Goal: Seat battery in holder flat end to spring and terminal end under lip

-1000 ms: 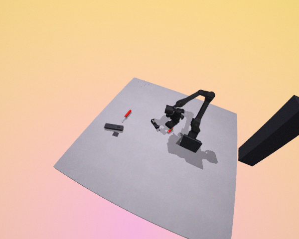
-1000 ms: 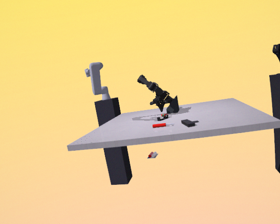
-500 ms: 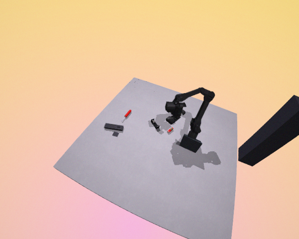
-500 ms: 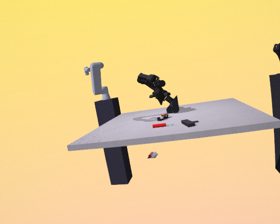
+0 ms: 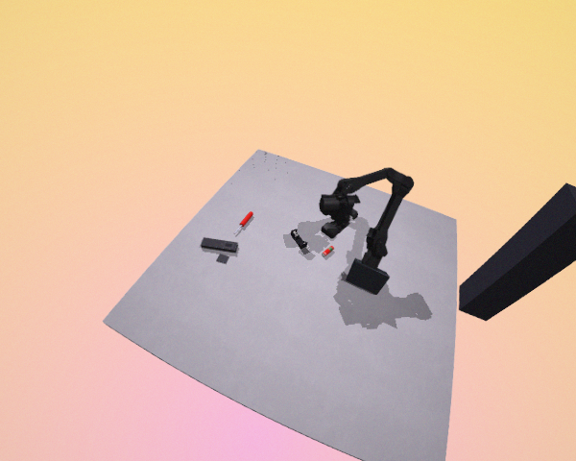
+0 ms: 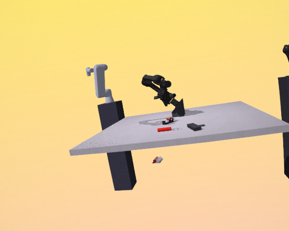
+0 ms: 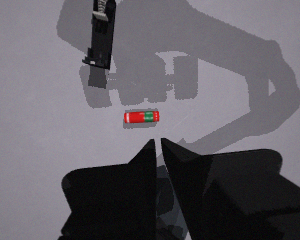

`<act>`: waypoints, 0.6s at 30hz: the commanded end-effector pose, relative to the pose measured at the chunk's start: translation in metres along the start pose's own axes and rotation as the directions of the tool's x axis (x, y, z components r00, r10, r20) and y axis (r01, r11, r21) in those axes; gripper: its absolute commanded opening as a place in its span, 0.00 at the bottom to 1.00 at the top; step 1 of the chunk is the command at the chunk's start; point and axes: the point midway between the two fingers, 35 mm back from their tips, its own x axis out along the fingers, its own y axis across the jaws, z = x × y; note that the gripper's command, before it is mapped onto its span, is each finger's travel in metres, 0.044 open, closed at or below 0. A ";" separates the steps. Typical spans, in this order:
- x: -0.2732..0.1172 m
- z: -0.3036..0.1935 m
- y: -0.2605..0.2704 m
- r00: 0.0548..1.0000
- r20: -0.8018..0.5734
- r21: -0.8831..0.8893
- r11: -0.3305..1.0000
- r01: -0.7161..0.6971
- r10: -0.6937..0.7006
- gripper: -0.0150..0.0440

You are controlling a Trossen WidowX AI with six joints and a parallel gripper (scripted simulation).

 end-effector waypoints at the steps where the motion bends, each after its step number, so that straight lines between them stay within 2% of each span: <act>1: 0.008 0.001 0.003 1.000 0.000 -0.173 0.985 0.001 -0.001 0.43; 6: 0.026 0.002 0.009 1.000 0.000 -0.572 0.820 -0.001 0.001 0.64; 12: 0.048 0.002 0.015 1.000 0.000 -0.904 0.427 -0.001 0.001 0.64; 16: 0.061 0.001 0.018 1.000 0.000 -0.994 0.109 0.000 -0.001 0.64; 18: 0.064 0.001 0.018 1.000 0.000 -0.999 0.052 0.000 -0.002 0.64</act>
